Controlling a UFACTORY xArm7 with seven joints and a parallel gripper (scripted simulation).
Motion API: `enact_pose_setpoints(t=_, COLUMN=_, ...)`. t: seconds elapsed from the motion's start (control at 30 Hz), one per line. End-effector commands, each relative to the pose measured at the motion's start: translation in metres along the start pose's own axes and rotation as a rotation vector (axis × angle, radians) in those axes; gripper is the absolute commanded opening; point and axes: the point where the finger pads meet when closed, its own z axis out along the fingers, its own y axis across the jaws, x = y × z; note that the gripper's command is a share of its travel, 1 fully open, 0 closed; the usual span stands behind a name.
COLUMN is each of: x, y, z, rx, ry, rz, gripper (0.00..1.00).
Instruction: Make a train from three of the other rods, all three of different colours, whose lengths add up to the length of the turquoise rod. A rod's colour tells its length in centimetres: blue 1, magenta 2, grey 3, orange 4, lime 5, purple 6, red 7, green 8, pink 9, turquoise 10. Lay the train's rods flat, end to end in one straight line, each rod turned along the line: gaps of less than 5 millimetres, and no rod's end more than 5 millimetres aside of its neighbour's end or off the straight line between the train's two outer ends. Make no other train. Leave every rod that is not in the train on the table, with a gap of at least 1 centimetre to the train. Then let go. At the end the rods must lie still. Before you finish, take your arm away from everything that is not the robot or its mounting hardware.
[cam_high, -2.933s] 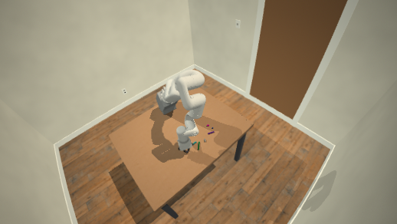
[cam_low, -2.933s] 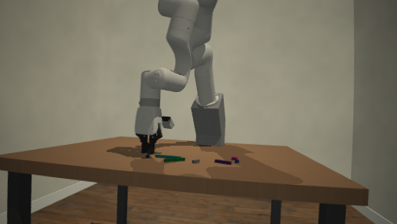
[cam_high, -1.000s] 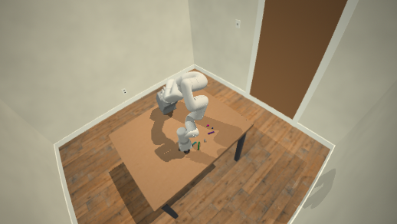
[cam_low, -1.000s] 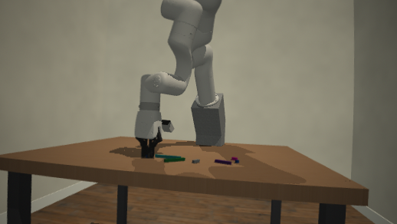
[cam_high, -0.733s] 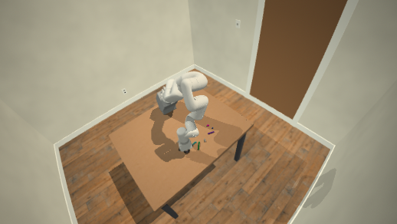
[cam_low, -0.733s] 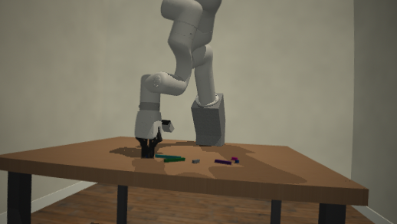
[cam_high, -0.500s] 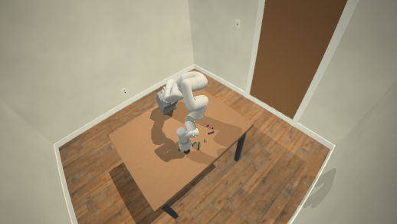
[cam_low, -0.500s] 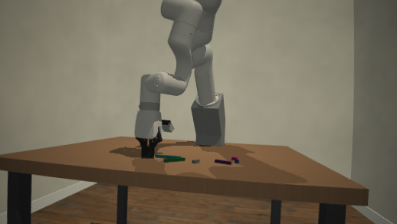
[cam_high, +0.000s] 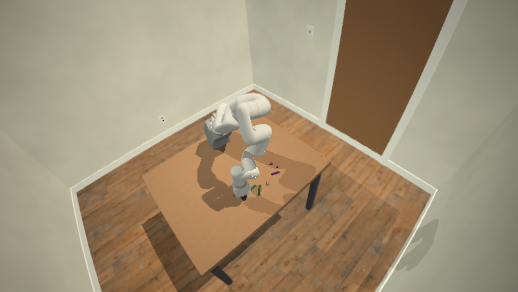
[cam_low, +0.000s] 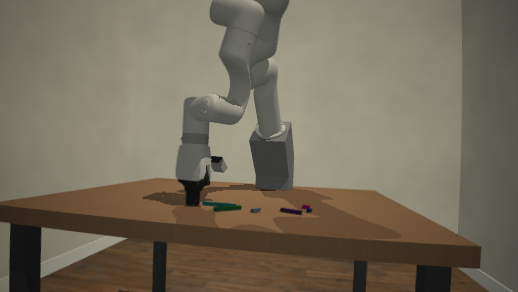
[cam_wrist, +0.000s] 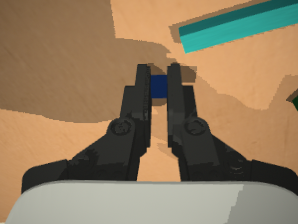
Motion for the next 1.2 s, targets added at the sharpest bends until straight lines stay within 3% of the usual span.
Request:
enact_pose_setpoints(t=0.0, x=-0.001, y=0.0, z=0.0, rx=0.001, ry=-0.001, rz=0.001, gripper=0.04)
enact_pose_setpoints(t=0.77, x=-0.001, y=0.0, z=-0.002, rx=0.001, ry=-0.001, rz=0.001, gripper=0.04)
enact_pose_setpoints(t=1.17, x=-0.001, y=0.0, z=-0.048, rx=0.001, ry=-0.001, rz=0.001, gripper=0.04)
